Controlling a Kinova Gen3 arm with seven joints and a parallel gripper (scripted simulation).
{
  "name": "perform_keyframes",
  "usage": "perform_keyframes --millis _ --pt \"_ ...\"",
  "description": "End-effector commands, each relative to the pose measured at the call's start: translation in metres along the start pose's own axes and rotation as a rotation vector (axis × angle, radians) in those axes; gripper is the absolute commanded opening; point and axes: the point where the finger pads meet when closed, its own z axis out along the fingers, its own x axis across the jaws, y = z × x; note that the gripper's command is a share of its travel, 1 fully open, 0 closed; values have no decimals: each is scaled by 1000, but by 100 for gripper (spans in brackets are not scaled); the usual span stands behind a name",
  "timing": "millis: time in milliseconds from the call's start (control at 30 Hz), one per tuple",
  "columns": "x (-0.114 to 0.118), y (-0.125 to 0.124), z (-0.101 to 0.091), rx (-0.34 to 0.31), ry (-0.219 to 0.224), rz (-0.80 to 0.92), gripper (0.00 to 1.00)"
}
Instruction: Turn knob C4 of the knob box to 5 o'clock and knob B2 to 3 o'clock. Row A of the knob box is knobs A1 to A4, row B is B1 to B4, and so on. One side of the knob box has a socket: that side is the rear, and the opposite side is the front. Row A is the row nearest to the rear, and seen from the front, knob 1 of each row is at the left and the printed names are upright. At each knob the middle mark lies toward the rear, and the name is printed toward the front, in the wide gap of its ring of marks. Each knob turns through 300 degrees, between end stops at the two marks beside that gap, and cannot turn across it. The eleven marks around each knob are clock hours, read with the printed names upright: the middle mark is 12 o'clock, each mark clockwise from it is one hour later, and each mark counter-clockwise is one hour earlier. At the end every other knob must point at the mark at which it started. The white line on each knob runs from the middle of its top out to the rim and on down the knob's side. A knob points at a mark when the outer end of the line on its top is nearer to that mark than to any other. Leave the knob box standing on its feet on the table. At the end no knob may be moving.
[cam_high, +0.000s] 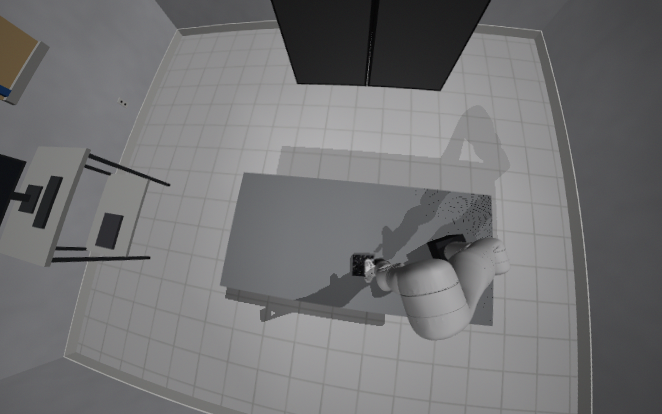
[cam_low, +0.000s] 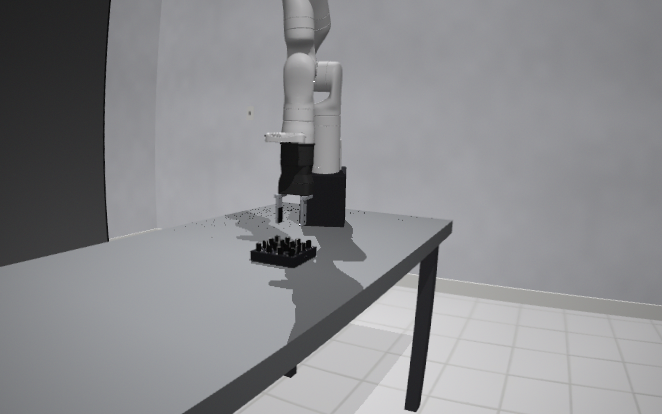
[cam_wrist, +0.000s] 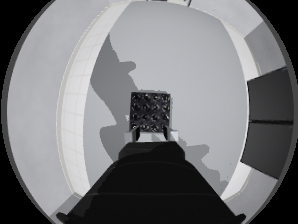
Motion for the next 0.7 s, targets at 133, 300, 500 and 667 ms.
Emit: perform_keyframes --millis 133,300,500,667 --pt "0 -1 0 2 -4 11 100" --pt "0 -1 0 2 -4 11 100" --pt "-1 -1 0 2 -7 19 100" --pt "-1 -1 0 2 -7 19 100"
